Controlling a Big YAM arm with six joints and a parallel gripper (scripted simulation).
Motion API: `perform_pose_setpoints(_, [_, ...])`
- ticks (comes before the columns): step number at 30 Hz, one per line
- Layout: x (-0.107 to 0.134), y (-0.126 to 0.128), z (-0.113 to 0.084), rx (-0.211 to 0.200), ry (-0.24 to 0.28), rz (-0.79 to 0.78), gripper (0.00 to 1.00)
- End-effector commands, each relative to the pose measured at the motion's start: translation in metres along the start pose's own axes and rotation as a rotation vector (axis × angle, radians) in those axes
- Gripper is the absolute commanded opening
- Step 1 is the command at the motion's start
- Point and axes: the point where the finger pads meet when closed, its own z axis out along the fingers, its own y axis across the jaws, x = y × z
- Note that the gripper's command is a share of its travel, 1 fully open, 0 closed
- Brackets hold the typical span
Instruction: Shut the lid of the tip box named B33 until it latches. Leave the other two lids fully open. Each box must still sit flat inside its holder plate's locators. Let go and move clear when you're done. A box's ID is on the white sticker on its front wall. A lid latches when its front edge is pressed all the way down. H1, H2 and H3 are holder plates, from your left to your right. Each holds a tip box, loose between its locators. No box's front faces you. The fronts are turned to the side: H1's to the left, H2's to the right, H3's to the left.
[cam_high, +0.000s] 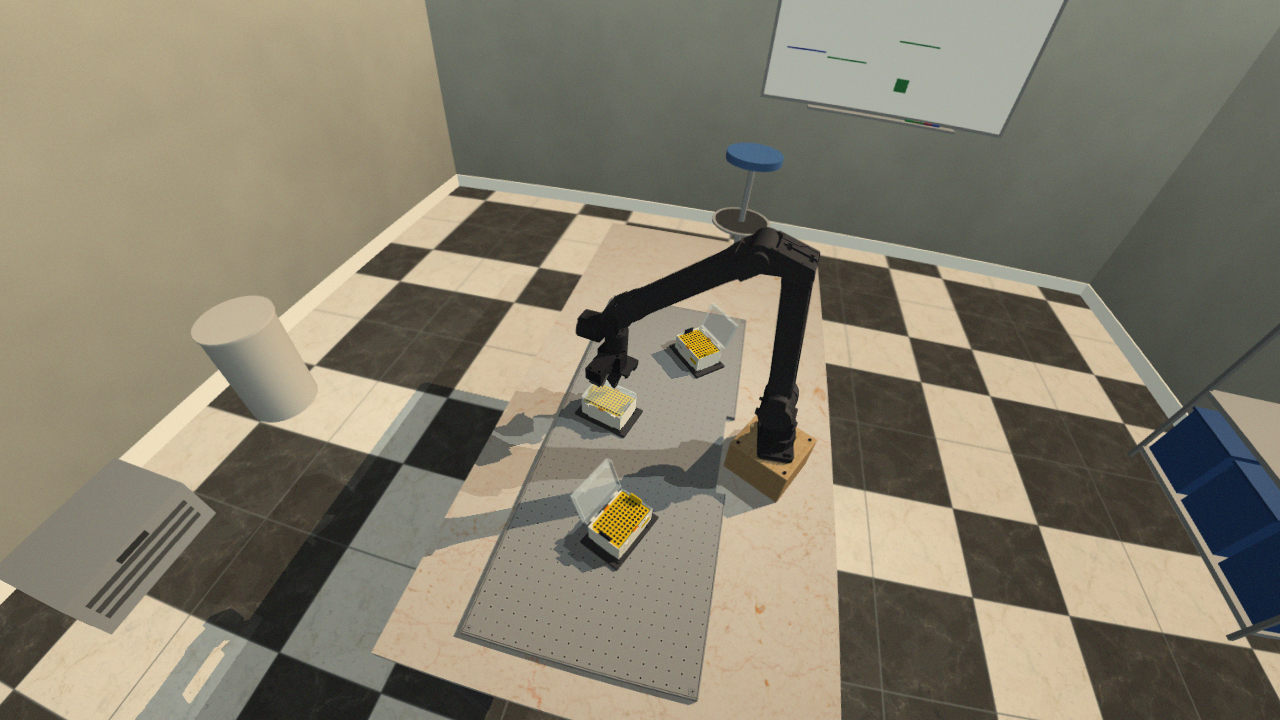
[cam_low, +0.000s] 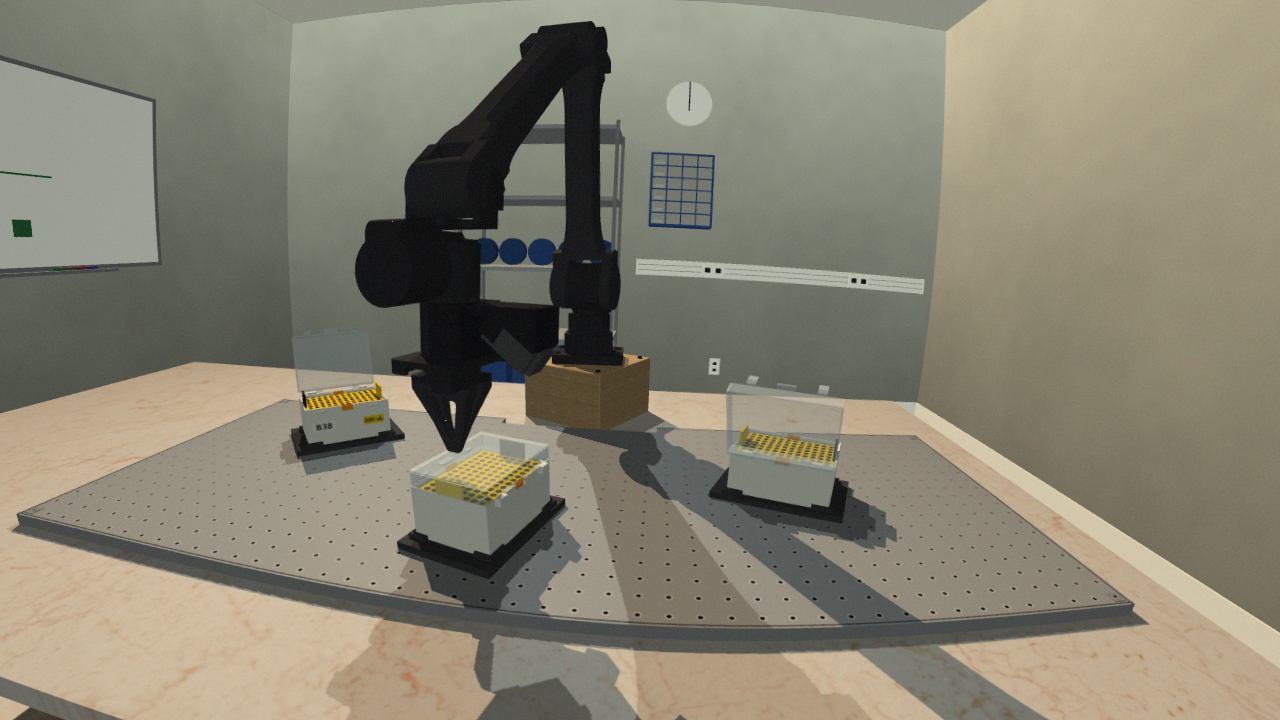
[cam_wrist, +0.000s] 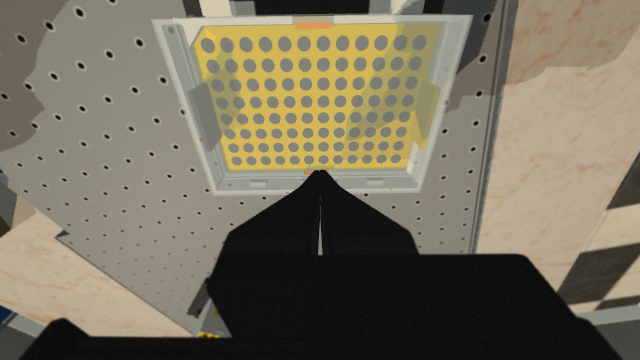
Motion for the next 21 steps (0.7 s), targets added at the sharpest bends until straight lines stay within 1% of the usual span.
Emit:
perform_pose_setpoints(1, [0.0016, 0.0015, 0.0134, -0.012, -0.004, -0.009, 0.0])
perform_pose_setpoints(21, [0.0017, 0.0017, 0.0178, -0.012, -0.004, -0.009, 0.0])
